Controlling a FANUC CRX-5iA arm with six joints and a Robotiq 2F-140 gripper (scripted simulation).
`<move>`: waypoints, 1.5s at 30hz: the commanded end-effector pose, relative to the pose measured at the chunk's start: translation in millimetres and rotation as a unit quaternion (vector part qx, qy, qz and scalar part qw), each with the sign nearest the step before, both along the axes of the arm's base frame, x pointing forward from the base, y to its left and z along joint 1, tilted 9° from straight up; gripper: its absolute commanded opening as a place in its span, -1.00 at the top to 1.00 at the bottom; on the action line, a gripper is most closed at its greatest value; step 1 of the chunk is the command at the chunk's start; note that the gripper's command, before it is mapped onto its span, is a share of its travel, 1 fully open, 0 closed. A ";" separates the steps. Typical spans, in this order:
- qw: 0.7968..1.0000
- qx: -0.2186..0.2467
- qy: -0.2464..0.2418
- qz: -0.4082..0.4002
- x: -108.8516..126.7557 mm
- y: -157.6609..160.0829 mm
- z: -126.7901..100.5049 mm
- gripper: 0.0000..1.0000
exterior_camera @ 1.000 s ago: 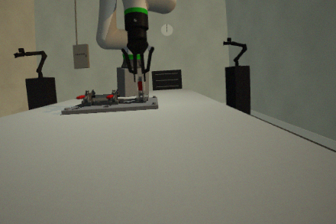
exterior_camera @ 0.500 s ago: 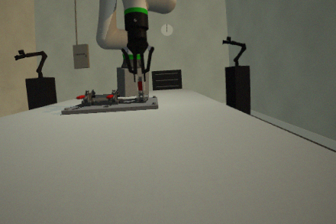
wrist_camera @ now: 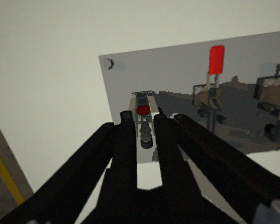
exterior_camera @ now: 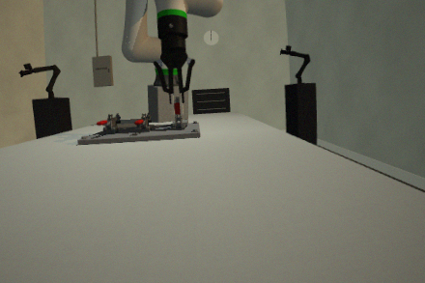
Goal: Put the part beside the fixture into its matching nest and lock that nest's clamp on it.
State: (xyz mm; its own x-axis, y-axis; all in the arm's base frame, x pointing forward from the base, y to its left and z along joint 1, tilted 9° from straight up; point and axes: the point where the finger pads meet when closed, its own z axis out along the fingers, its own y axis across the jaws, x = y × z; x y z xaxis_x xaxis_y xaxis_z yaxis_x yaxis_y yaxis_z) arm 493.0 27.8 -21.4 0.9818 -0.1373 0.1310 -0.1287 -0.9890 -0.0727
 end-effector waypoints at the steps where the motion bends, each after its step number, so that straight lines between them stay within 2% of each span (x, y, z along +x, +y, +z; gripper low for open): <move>1: 1.000 0.000 0.000 0.000 1.1 -0.2 0.2 1.00; 23: 1.000 0.000 0.000 0.000 12.6 -1.7 1.0 1.00; 45: 1.000 0.000 0.000 0.000 34.2 -4.0 -5.8 1.00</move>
